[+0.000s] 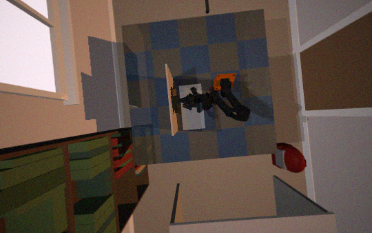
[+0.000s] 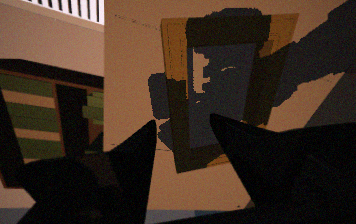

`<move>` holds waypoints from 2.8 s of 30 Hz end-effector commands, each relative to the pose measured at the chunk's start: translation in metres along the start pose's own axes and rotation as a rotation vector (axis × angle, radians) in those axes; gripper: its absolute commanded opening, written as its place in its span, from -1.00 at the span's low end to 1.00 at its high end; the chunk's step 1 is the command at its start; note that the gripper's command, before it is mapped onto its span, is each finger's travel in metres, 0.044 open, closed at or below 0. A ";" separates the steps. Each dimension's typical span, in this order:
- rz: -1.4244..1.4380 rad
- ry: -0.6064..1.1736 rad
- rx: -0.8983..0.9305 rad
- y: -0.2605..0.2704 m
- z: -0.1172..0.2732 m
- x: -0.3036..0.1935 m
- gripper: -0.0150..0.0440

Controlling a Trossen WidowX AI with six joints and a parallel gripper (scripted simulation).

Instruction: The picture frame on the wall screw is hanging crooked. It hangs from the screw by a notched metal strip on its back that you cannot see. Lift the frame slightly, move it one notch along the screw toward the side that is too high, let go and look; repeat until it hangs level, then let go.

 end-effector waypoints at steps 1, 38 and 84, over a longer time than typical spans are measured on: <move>0.003 0.004 0.005 0.001 -0.008 -0.001 0.39; 0.003 0.005 0.005 0.001 -0.029 0.000 0.39; 0.003 0.005 0.005 0.004 -0.029 0.000 -0.49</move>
Point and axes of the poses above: the point midway between the two fingers, 35 mm back from their tips, its own z axis back along the fingers, its own y axis across the jaws, x = y × z, the point moved 9 cm from there along z, back along the fingers, and after that the axes turned 6 degrees about -z, right-handed, at the moved point
